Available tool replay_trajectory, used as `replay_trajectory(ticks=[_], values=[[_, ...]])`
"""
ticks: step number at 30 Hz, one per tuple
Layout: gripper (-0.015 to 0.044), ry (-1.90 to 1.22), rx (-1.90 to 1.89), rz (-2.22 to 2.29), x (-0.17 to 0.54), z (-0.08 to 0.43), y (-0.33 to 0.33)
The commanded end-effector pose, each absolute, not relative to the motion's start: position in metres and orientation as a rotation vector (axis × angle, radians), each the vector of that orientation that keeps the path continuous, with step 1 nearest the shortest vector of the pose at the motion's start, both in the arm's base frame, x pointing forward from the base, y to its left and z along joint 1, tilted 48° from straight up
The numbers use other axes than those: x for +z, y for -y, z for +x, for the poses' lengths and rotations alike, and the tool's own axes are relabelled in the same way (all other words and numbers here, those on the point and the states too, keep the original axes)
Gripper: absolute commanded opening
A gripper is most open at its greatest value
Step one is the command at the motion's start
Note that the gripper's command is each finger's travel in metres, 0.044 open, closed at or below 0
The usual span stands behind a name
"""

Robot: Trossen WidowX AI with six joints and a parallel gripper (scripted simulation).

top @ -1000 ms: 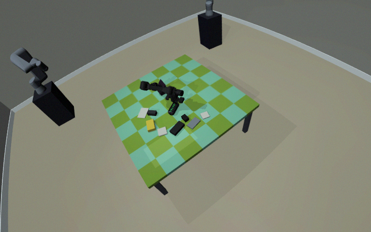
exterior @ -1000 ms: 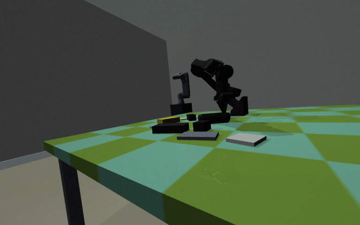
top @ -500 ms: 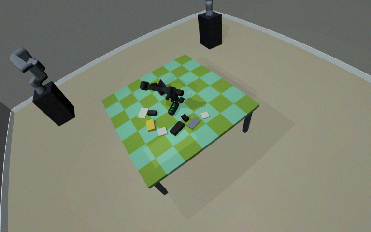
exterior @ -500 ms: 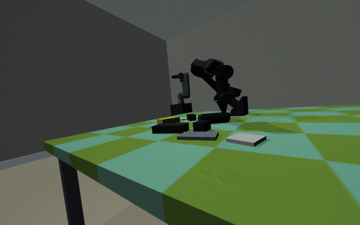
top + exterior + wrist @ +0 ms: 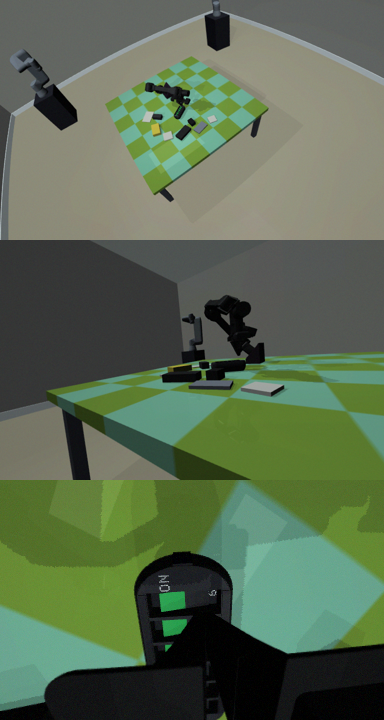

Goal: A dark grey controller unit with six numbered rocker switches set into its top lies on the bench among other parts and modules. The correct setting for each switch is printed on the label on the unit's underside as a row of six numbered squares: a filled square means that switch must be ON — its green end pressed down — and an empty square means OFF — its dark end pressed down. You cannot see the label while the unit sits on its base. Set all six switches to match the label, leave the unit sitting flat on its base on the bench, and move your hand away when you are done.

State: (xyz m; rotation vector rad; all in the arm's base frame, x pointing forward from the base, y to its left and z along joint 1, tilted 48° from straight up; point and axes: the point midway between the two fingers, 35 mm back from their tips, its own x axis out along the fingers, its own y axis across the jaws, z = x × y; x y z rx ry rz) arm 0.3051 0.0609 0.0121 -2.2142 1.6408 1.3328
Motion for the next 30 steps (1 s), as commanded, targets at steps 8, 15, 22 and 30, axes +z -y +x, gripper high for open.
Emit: replay_trajectory(ticks=[8,15,22,30], values=[[0.0,-1.632,1.322,-2.212,0.065,0.329,-0.033],[0.0,-1.636,1.322,-2.216,0.078,0.335,-0.019],[0.0,-1.635,1.322,-2.216,0.071,0.336,-0.011],[0.0,-1.636,1.322,-2.216,0.063,0.337,-0.002]])
